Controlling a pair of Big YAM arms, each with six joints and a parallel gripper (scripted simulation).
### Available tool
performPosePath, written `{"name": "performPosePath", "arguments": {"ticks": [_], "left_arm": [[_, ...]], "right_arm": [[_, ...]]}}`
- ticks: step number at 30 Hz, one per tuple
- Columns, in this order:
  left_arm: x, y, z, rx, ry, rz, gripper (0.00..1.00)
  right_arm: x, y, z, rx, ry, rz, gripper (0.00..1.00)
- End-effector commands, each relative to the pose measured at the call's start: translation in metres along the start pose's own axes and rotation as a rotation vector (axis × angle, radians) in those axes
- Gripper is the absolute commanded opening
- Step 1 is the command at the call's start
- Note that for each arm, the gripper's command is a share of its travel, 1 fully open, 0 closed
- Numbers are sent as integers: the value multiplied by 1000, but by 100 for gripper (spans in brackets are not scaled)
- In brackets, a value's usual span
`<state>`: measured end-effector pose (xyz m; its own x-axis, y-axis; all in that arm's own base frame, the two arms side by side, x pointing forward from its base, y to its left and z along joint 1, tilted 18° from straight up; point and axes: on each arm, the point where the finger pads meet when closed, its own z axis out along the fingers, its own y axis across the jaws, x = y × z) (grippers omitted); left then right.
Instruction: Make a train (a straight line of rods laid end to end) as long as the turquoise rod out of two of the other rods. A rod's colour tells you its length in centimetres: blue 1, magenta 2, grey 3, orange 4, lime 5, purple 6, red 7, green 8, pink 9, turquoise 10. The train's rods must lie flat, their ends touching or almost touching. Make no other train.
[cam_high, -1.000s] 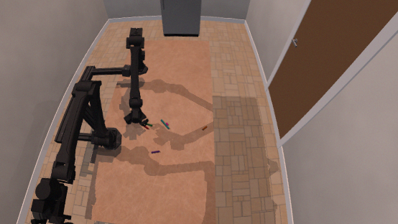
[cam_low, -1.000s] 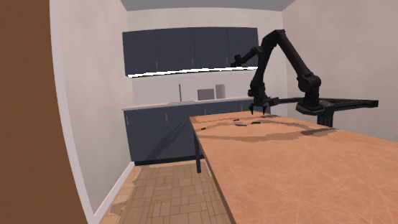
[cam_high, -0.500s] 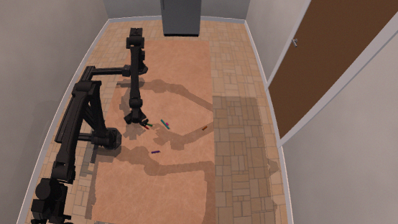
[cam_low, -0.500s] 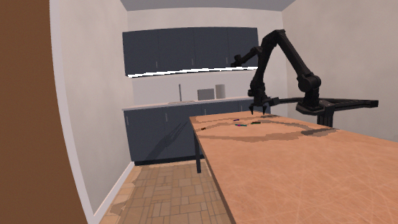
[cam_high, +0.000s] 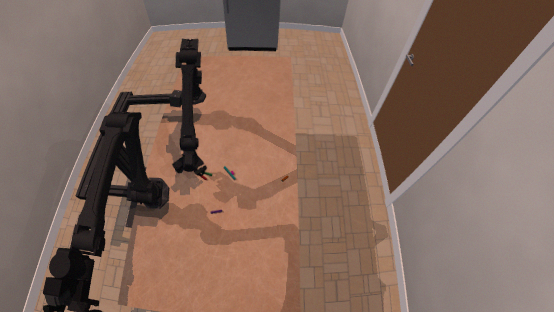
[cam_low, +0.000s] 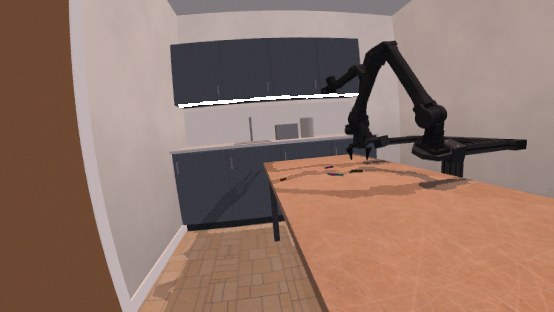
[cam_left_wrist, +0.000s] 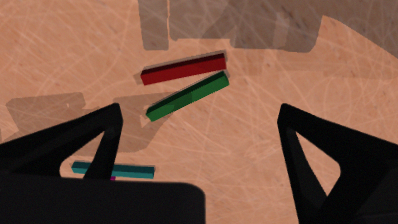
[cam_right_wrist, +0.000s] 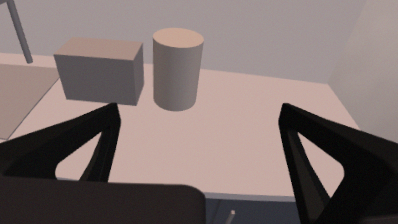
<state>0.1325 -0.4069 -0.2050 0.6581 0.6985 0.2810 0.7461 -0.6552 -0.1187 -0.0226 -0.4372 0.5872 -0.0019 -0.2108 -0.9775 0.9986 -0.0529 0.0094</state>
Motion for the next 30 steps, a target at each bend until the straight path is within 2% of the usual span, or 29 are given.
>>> {"name": "performPosePath", "arguments": {"ticks": [1,24,27,30], "left_arm": [[-11,19,-21,-42,-22,-14,100],[-11,19,-21,-42,-23,-11,100],[-2,29,-18,-38,-22,21,100],[12,40,-8,-20,-9,126,100]], "right_arm": [[-49,-6,-8,10,-74,-12,100],[-49,-6,-8,10,-74,-12,100],[-49,-6,-8,10,-74,-12,100],[-49,-6,-8,10,-74,-12,100]]}}
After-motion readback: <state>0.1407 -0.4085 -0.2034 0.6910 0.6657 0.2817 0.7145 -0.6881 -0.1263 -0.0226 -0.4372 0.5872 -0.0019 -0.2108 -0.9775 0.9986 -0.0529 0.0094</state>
